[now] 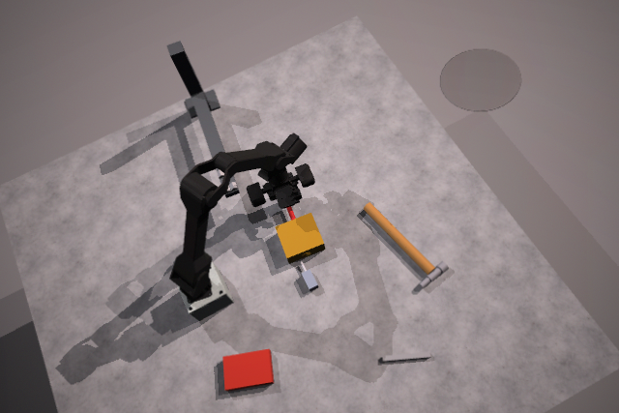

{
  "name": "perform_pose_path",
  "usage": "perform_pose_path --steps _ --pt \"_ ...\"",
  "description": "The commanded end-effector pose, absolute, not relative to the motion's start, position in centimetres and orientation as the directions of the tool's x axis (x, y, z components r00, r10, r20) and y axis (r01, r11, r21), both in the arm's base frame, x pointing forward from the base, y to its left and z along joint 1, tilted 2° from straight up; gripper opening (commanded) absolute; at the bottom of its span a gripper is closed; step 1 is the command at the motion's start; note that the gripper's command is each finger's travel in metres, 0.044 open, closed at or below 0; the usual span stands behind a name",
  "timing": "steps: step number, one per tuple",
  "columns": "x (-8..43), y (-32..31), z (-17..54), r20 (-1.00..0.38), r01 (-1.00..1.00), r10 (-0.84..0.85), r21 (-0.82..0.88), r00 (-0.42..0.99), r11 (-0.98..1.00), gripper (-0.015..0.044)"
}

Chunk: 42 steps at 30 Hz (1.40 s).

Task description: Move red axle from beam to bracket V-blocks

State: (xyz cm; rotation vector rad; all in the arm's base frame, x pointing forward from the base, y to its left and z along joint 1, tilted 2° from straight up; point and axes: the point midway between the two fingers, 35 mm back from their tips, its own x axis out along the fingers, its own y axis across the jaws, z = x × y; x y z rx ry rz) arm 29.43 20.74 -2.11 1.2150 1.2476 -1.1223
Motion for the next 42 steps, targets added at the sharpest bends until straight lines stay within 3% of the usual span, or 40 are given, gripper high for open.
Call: perform_pose_path --steps 1,41,42 --pt "29.4 21.4 -2.2 -0.999 0.998 0.043 0.028 0.026 0.053 0.0000" --pt "29.2 23.9 -3.5 -0.999 0.998 0.045 0.027 0.025 0.052 0.0000" --pt "29.2 23.9 -3.3 -0.999 0.998 0.049 0.028 0.025 0.057 0.0026"
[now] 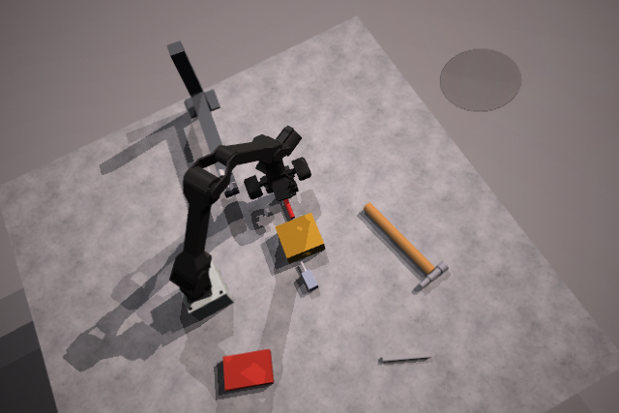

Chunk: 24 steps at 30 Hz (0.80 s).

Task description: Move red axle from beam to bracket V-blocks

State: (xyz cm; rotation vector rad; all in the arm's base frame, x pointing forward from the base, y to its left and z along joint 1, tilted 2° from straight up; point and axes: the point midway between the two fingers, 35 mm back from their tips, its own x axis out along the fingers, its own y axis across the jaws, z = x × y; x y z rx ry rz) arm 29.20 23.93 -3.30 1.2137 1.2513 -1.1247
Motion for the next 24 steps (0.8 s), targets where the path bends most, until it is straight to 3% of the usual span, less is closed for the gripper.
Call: perform_pose_path --steps 1,16,24 --pt "29.2 23.9 -3.3 -0.999 0.998 0.049 0.028 0.025 0.057 0.0053" --pt "29.2 23.9 -2.1 -0.999 0.998 0.045 0.027 0.025 0.052 0.0440" --pt "29.2 23.8 -1.0 -0.999 0.998 0.045 0.028 0.025 0.052 0.0440"
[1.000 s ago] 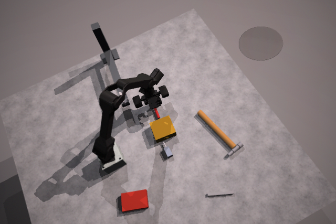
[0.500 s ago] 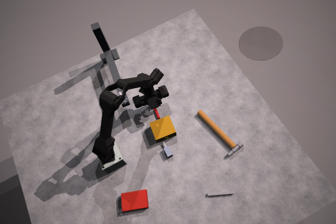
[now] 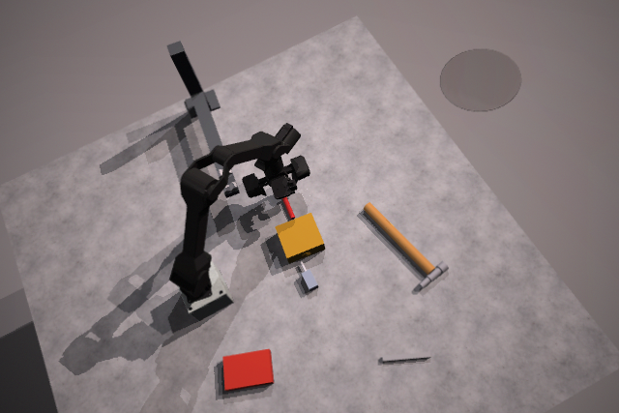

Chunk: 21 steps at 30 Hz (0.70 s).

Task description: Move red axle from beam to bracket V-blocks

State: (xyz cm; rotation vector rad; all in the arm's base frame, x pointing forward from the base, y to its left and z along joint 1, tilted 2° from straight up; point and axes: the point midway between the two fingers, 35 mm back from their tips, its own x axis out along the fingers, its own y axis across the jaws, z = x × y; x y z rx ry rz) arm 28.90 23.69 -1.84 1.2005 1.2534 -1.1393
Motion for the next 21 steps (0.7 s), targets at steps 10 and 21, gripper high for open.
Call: perform_pose_path --steps 10,21 --pt "29.1 23.8 0.5 -0.999 0.998 0.045 0.028 0.025 0.052 0.0440" --pt "29.1 23.7 2.1 -0.999 0.998 0.045 0.028 0.025 0.052 0.0440"
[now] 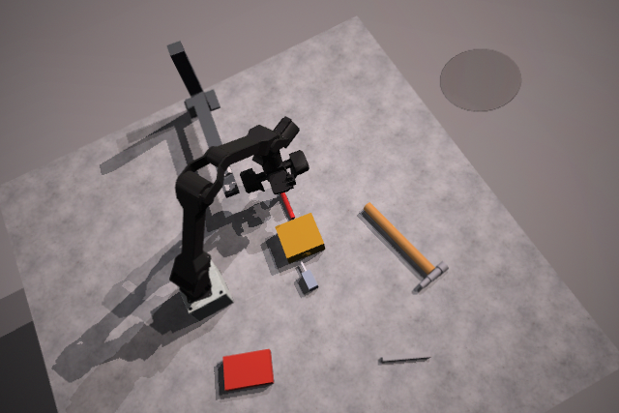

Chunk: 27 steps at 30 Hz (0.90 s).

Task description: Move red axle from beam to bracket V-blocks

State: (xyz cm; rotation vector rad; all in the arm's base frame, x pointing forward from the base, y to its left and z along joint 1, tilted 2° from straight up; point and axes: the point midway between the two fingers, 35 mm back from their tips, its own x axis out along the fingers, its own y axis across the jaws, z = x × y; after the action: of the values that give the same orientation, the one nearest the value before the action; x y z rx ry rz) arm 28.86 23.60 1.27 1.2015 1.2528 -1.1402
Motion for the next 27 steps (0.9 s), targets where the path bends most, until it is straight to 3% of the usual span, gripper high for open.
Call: perform_pose_path --steps 1,7,27 --pt "29.1 23.4 2.2 -0.999 0.998 0.045 0.028 0.025 0.053 0.0440" --pt "29.4 18.7 2.3 -0.999 0.997 0.041 0.028 0.026 0.069 0.0440" --pt "29.6 18.9 -0.2 -0.999 0.997 0.041 0.028 0.026 0.069 0.0440"
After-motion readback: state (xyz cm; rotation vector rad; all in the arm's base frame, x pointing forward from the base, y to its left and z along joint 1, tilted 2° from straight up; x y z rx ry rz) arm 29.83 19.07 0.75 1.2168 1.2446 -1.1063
